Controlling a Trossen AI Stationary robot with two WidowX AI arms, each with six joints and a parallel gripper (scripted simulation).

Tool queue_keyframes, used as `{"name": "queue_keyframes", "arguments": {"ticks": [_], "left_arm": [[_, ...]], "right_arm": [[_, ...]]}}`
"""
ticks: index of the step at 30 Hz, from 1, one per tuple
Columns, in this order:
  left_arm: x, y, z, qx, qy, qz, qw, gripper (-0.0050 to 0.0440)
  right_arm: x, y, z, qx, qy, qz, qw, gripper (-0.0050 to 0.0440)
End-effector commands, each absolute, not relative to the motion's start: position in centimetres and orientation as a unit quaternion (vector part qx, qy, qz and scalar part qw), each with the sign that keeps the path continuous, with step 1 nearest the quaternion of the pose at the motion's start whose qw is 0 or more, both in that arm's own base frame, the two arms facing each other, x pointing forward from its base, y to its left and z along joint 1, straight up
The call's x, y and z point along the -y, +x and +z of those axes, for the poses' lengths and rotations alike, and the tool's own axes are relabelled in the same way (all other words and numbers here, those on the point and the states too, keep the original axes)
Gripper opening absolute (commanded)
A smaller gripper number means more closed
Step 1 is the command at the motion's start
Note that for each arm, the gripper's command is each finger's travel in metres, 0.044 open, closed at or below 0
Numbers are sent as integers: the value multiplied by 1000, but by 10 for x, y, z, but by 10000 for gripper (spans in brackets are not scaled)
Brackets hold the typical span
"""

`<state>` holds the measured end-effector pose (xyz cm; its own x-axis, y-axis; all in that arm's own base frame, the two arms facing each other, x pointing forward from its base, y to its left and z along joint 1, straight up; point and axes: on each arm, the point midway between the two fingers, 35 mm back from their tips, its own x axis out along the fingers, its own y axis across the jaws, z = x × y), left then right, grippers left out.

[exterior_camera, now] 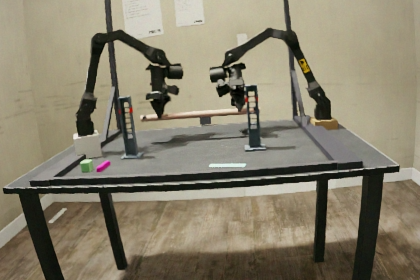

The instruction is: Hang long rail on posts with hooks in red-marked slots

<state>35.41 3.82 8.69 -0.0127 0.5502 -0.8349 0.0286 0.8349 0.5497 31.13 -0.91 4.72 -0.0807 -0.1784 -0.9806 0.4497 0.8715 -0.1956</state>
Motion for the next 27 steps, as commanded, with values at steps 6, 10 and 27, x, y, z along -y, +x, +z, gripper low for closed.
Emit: {"name": "queue_keyframes", "arguments": {"ticks": [6, 10, 27], "left_arm": [[-61, 361, 111, -670, 210, 198, 684, -50], [-72, 363, 115, -670, 210, 198, 684, -50], [-87, 365, 121, -669, 210, 198, 684, -50]], "right_arm": [[28, 300, 67, -686, 98, -231, 683, -50], [35, 295, 71, -686, 98, -231, 683, -50], [50, 285, 78, -686, 97, -232, 682, -50]]}}
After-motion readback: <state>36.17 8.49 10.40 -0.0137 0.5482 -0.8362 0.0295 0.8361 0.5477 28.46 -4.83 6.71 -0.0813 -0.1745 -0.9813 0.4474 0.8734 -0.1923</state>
